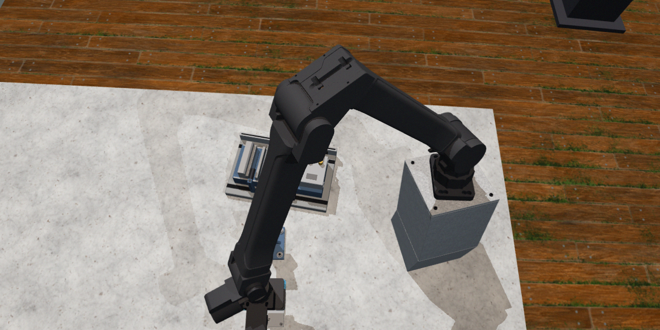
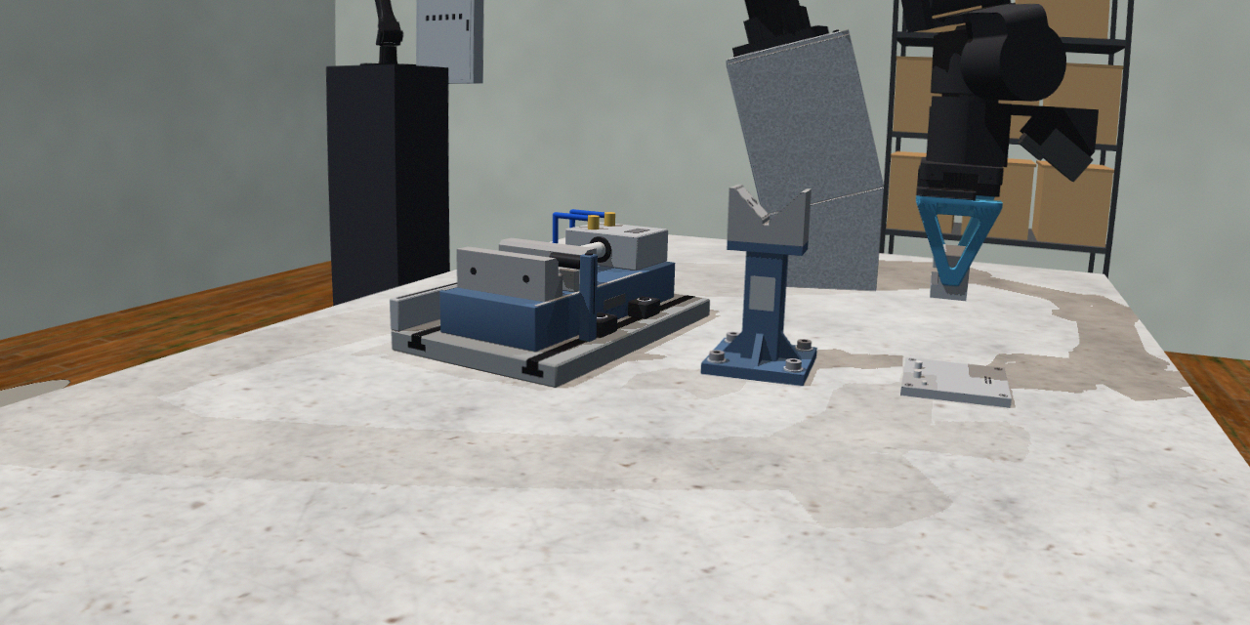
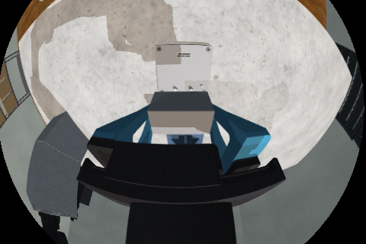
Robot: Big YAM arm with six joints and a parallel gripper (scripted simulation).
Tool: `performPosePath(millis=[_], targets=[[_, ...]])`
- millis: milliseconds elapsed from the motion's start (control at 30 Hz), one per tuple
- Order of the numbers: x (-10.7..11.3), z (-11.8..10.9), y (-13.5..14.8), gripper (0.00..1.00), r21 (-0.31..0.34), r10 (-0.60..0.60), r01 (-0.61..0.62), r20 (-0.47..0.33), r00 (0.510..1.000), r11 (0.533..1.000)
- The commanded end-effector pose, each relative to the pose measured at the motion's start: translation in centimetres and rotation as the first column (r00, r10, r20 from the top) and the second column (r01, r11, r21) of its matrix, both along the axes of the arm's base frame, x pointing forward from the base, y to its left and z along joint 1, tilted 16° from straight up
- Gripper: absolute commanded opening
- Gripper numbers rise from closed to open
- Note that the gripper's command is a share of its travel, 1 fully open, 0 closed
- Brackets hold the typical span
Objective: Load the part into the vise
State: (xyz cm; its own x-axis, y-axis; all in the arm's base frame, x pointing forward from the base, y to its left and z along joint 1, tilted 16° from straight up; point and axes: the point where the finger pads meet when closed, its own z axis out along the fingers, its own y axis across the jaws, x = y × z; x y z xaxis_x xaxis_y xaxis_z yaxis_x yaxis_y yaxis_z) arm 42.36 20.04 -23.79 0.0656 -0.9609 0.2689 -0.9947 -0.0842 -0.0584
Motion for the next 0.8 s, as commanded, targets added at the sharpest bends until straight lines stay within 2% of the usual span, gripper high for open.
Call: performPosePath(millis=[0, 133, 233, 333, 533, 767], targets=[[0.3, 2.8, 1.5, 0.0, 0.015, -0.002, 0.001, 0.02, 1.0, 1.0], [1.0, 4.8, 2.5, 0.0, 0.025, -0.002, 0.001, 0.035, 0.999, 1.0], [0.0, 5.7, 2.2, 0.0, 0.015, -0.002, 0.001, 0.02, 1.0, 1.0], [0.7, 7.3, 3.1, 0.0, 0.026, -0.002, 0.001, 0.036, 0.999, 1.0], [-0.1, 8.6, 3.1, 0.0, 0.018, -0.002, 0.001, 0.024, 1.0, 1.0], [0.3, 11.3, 4.2, 0.0, 0.027, -0.002, 0.001, 0.036, 0.999, 1.0]])
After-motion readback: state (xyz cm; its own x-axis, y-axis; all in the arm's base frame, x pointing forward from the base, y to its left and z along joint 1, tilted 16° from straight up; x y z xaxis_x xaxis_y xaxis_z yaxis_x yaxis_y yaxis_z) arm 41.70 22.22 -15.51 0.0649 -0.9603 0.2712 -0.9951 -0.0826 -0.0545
